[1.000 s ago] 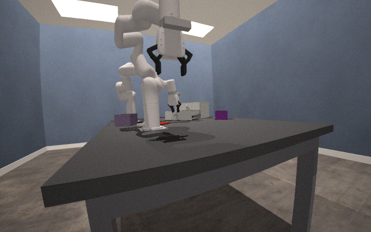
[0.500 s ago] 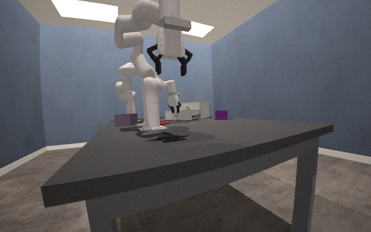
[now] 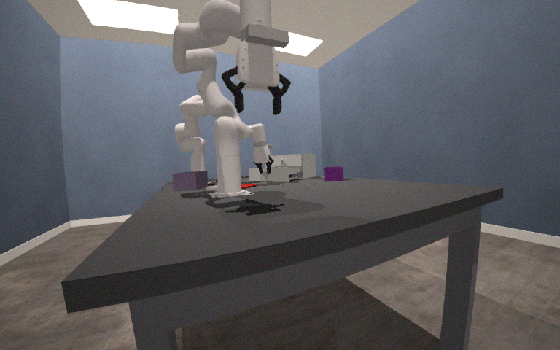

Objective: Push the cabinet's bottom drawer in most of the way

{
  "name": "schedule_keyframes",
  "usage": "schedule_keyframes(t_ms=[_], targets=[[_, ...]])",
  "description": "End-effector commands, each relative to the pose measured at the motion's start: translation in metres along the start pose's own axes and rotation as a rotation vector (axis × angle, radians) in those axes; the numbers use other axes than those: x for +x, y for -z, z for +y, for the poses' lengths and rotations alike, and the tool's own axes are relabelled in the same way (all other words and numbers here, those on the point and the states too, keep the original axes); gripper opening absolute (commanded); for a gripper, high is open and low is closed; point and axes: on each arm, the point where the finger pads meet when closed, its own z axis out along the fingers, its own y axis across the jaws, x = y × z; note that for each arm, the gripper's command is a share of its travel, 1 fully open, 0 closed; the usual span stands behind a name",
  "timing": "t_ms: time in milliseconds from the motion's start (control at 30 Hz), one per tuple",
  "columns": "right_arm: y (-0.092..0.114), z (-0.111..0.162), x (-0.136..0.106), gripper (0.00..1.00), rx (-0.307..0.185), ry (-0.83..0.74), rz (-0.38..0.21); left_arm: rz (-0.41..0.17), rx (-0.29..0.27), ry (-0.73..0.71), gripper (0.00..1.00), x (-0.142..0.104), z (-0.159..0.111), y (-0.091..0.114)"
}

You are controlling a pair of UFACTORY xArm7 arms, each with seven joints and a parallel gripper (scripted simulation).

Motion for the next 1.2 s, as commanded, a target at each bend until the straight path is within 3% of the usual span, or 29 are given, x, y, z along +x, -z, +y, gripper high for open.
schedule_keyframes(t_ms=[0,433,1167], targets=[[0.001,0.000,0.001,1.00,0.000,0.000,0.002,0.000,-0.002,0.000,0.60,-0.001,0.001,-0.005],[0.001,0.000,0.001,1.00,0.000,0.000,0.002,0.000,-0.002,0.000,0.60,-0.004,0.001,-0.020],[0.001,0.000,0.001,1.00,0.000,0.000,0.002,0.000,-0.002,0.000,0.60,-0.005,0.001,-0.023]])
